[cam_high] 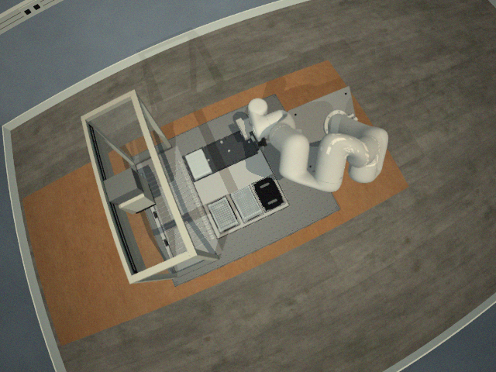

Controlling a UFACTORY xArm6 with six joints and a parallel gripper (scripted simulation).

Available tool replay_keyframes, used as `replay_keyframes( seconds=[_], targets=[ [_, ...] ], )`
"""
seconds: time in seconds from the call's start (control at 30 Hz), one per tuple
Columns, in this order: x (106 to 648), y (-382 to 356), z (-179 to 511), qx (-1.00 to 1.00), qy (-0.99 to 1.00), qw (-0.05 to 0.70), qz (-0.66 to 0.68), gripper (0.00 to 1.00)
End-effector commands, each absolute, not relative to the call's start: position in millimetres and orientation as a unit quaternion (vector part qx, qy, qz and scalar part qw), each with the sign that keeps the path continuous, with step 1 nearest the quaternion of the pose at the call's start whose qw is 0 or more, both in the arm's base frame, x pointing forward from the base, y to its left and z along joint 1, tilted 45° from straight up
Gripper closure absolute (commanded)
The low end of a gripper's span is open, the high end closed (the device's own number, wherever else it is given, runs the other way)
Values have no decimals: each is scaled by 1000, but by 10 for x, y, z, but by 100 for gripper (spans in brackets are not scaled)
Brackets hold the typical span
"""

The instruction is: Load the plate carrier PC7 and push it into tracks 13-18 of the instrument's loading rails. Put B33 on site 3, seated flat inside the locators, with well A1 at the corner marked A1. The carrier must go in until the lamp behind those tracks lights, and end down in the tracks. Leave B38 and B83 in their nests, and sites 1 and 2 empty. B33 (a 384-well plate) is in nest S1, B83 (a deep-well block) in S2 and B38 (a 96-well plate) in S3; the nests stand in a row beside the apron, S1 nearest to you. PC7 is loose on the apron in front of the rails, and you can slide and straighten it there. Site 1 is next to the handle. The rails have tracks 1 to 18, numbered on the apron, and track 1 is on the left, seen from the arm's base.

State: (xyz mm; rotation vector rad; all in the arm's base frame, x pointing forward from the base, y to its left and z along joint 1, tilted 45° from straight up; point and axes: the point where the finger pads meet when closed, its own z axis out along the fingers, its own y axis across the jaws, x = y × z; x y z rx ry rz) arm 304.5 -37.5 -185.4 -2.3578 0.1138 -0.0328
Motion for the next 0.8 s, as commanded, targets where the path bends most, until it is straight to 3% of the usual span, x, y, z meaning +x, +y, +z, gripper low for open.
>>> replay_keyframes(
  seconds=[0.0, 0.77],
  targets=[
    [3056, -387, -1850, -924, 45, 380, -14, 18],
    [3246, -405, -1852, -924, 45, 380, -14, 18]
  ],
)
